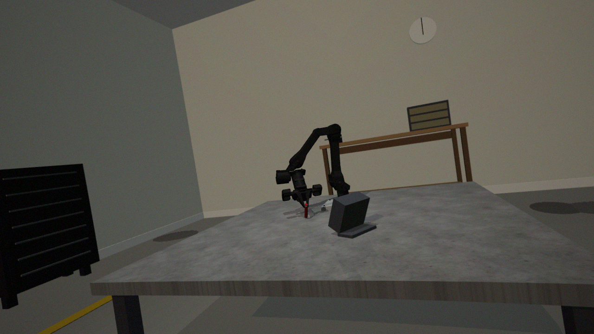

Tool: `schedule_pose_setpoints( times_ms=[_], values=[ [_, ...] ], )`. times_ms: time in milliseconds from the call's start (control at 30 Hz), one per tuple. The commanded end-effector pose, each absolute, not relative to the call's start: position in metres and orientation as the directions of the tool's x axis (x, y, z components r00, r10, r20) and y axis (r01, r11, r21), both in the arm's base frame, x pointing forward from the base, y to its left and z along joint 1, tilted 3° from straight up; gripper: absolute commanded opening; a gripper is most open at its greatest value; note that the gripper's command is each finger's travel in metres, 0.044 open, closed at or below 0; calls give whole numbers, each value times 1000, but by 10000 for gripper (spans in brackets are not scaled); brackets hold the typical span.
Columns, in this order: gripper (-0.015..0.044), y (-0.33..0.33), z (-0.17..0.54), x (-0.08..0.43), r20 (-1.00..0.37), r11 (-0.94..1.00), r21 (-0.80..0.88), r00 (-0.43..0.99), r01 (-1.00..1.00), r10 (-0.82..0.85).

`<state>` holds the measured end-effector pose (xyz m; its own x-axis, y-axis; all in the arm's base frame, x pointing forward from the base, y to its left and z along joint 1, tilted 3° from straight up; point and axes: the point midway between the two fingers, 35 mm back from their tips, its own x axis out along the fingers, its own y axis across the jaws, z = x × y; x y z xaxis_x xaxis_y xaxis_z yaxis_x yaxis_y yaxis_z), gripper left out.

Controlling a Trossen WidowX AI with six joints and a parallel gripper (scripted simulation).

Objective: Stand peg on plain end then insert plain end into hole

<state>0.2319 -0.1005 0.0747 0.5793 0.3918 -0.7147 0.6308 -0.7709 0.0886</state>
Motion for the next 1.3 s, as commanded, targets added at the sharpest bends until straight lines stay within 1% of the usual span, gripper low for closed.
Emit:
schedule_pose_setpoints(
  times_ms=[0,1267],
  values=[
    [49,-101,72,228,-691,-771,74,589,633,418],
    [49,-117,69,208,-424,-771,73,719,633,550]
  ],
)
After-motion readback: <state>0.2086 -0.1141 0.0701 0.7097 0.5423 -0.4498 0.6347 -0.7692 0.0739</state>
